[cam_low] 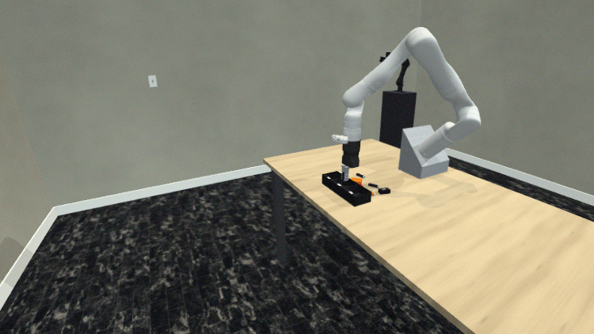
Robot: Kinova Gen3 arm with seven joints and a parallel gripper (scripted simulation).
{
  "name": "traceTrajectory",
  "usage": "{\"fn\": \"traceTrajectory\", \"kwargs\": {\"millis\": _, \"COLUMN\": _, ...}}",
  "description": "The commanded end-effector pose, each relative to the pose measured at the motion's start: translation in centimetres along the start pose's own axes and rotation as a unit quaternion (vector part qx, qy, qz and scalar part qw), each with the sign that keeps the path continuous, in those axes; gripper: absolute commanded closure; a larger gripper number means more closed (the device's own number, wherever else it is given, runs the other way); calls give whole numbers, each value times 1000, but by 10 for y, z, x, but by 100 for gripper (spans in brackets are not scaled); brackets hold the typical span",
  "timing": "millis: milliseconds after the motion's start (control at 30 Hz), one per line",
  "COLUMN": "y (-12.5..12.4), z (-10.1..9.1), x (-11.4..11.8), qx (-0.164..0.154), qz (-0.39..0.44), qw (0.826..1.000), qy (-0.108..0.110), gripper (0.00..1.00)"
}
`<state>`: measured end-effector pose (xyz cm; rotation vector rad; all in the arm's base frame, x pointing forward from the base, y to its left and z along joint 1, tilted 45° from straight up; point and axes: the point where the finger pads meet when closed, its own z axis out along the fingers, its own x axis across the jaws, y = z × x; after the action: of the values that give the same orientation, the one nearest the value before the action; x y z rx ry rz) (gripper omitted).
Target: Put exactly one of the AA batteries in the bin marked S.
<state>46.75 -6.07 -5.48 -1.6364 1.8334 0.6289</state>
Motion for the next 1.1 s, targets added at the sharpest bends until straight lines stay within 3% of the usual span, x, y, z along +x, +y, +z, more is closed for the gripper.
{"fn": "traceTrajectory", "kwargs": {"millis": 0, "y": 0, "z": 13, "x": -3, "qx": -1, "qz": -1, "qw": 1000, "qy": -4, "gripper": 69}}
{"fn": "traceTrajectory", "kwargs": {"millis": 367, "y": 0, "z": 37, "x": -3, "qx": 0, "qz": -1, "qw": 1000, "qy": -4, "gripper": 69}}
{"fn": "traceTrajectory", "kwargs": {"millis": 1067, "y": 1, "z": 35, "x": -1, "qx": -1, "qz": 1, "qw": 1000, "qy": -3, "gripper": 69}}
